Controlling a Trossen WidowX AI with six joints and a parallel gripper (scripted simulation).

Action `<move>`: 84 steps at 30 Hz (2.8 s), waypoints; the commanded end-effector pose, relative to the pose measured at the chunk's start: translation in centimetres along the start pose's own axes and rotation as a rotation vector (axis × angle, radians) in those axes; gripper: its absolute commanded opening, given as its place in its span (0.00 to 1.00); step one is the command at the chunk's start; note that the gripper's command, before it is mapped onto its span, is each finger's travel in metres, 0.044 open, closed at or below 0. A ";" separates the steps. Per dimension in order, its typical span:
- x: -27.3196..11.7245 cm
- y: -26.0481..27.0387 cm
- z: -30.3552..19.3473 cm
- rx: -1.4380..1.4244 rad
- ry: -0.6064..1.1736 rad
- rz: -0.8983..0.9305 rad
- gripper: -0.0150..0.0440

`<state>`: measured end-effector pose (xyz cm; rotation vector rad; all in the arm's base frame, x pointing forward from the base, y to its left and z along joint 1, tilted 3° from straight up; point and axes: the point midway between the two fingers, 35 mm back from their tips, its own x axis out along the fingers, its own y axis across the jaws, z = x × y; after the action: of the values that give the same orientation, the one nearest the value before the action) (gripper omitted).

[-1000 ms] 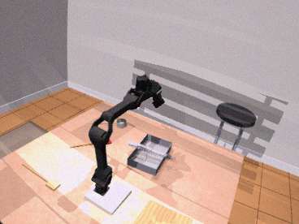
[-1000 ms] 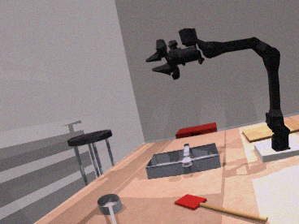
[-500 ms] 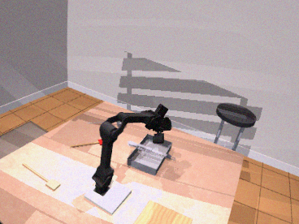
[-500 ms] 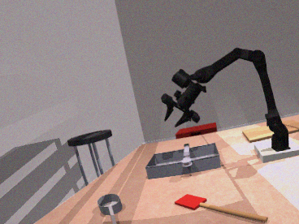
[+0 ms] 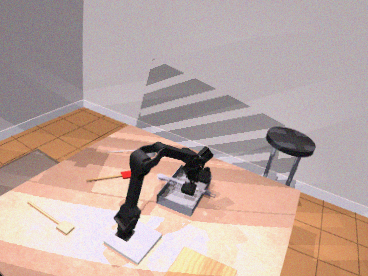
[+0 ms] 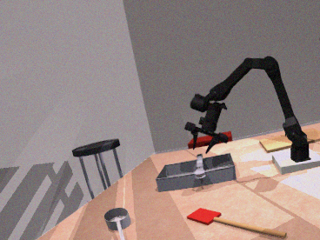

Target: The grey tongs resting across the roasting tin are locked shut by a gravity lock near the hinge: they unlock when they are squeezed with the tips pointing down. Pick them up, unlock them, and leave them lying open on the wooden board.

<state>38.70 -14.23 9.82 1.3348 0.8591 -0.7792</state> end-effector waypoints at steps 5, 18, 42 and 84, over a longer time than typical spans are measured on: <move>-0.4 -1.3 -0.2 0.013 0.010 -0.012 0.69; 0.8 -1.2 -0.1 0.013 0.010 -0.012 0.69; 4.8 -1.2 -0.1 0.013 0.010 -0.010 0.69; 7.0 -1.1 -0.3 0.010 0.013 -0.008 0.05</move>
<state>41.07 -13.94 2.84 1.3476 0.8729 -0.7839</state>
